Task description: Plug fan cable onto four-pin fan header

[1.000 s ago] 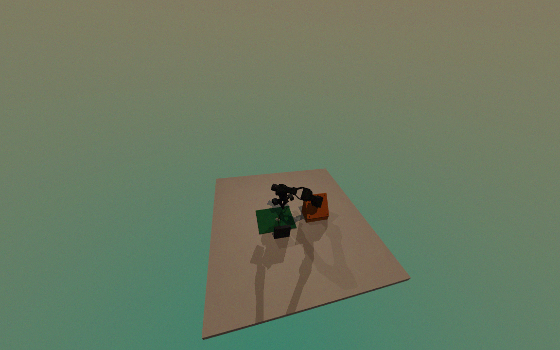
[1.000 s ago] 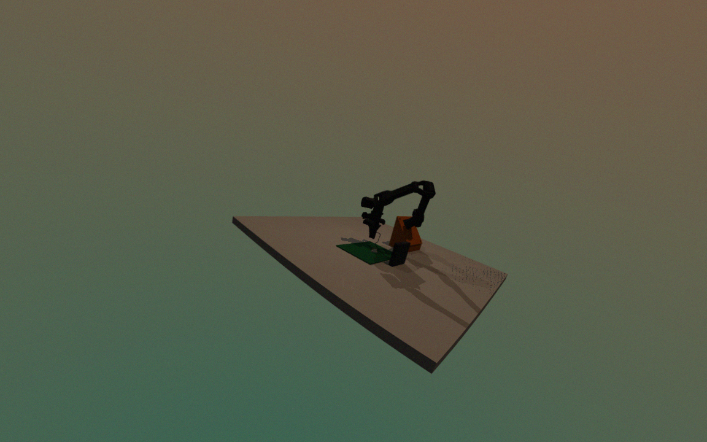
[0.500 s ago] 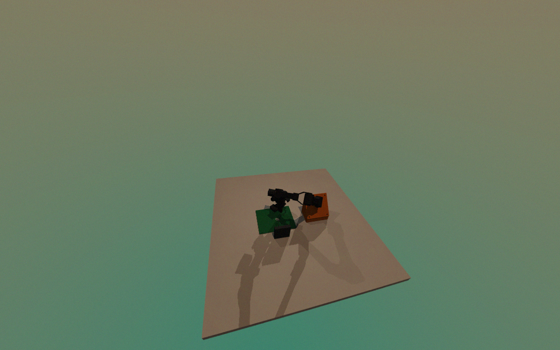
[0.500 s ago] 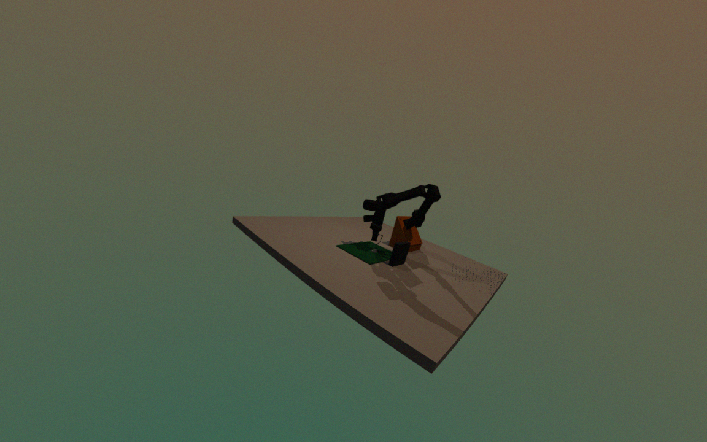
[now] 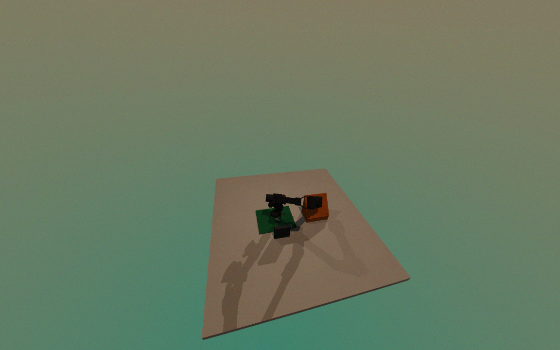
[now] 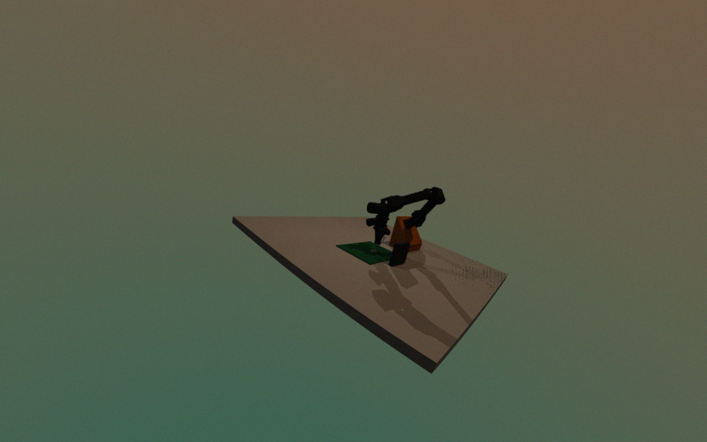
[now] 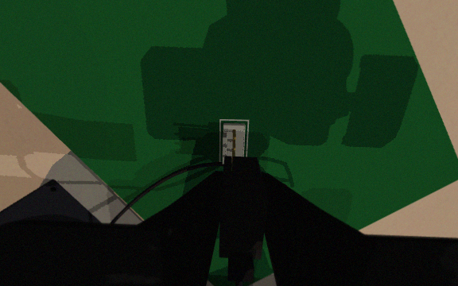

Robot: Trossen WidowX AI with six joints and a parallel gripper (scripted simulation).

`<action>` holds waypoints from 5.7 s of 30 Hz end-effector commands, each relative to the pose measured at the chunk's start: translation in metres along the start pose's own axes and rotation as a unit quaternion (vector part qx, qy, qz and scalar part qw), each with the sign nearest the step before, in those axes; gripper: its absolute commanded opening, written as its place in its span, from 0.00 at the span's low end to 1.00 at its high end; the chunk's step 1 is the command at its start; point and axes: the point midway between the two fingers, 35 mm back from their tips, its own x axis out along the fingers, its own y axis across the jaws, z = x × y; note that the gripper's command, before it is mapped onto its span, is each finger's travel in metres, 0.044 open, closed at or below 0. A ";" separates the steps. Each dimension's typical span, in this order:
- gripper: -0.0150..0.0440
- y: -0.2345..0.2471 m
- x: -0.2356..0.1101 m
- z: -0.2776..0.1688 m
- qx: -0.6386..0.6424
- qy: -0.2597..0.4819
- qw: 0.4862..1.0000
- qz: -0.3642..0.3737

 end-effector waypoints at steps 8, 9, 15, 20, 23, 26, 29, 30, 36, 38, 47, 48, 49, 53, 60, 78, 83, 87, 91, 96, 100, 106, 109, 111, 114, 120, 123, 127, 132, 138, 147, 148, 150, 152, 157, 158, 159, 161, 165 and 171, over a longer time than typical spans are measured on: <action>0.25 0.004 -0.002 0.004 -0.010 0.000 1.000 0.003; 0.25 0.004 -0.003 0.004 -0.010 0.000 1.000 0.003; 0.25 0.004 -0.003 0.004 -0.010 0.000 1.000 0.003; 0.25 0.003 -0.003 0.006 -0.008 0.000 1.000 0.003; 0.25 0.002 -0.003 0.006 -0.007 0.000 1.000 0.003; 0.25 0.002 -0.003 0.006 -0.007 0.000 1.000 0.003; 0.25 0.003 0.010 0.006 -0.007 0.000 1.000 0.003; 0.25 0.003 0.017 0.006 -0.007 0.001 1.000 0.003; 0.25 0.003 0.019 0.006 -0.007 0.001 1.000 0.003; 0.25 0.003 0.019 0.006 -0.007 0.001 1.000 0.003; 0.25 0.003 0.019 0.006 -0.004 0.001 1.000 0.003; 0.25 0.004 0.019 0.007 -0.004 0.001 1.000 0.003; 0.25 0.004 0.019 0.007 -0.004 0.001 1.000 0.003; 0.25 0.004 0.019 0.007 -0.003 0.001 1.000 0.003; 0.25 0.004 0.020 0.007 -0.004 0.001 1.000 0.003; 0.25 0.004 0.024 0.006 -0.005 0.001 1.000 0.003; 0.25 0.004 0.025 0.006 -0.005 0.001 1.000 0.003; 0.25 0.004 0.026 0.006 -0.005 0.001 1.000 0.003; 0.25 0.004 0.026 0.006 -0.004 0.001 1.000 0.003; 0.25 0.004 0.026 0.006 -0.004 0.001 1.000 0.003; 0.25 0.004 0.026 0.006 -0.005 0.001 1.000 0.004; 0.25 0.004 0.027 0.006 -0.005 0.001 1.000 0.004; 0.25 0.004 0.029 0.006 -0.005 0.001 1.000 0.004; 0.25 0.004 0.030 0.006 -0.005 0.001 1.000 0.004; 0.25 0.004 0.032 0.006 -0.005 0.001 1.000 0.004; 0.25 0.004 0.036 0.006 -0.005 0.001 1.000 0.004; 0.25 0.004 0.037 0.006 -0.005 0.001 1.000 0.004; 0.25 0.004 0.039 0.006 -0.005 0.001 1.000 0.004; 0.25 0.004 0.042 0.006 -0.005 0.001 1.000 0.004; 0.30 0.003 0.040 0.007 -0.006 -0.002 1.000 0.002; 0.69 0.003 0.040 0.007 -0.006 -0.002 1.000 0.002; 0.69 0.003 0.040 0.007 -0.006 -0.002 1.000 0.002; 0.69 0.003 0.037 0.007 -0.006 -0.002 1.000 0.002; 0.69 0.003 0.013 0.009 -0.006 -0.002 1.000 0.002; 0.69 0.003 -0.015 0.007 -0.005 0.000 1.000 0.003; 0.69 0.003 -0.015 0.007 -0.005 0.000 1.000 0.003; 0.69 0.003 -0.015 0.007 -0.005 0.000 1.000 0.003; 0.69 0.003 -0.015 0.014 -0.005 0.000 1.000 0.003; 0.69 0.004 -0.018 0.055 -0.005 -0.001 1.000 0.003; 0.69 -0.006 -0.017 0.113 -0.006 -0.002 1.000 0.003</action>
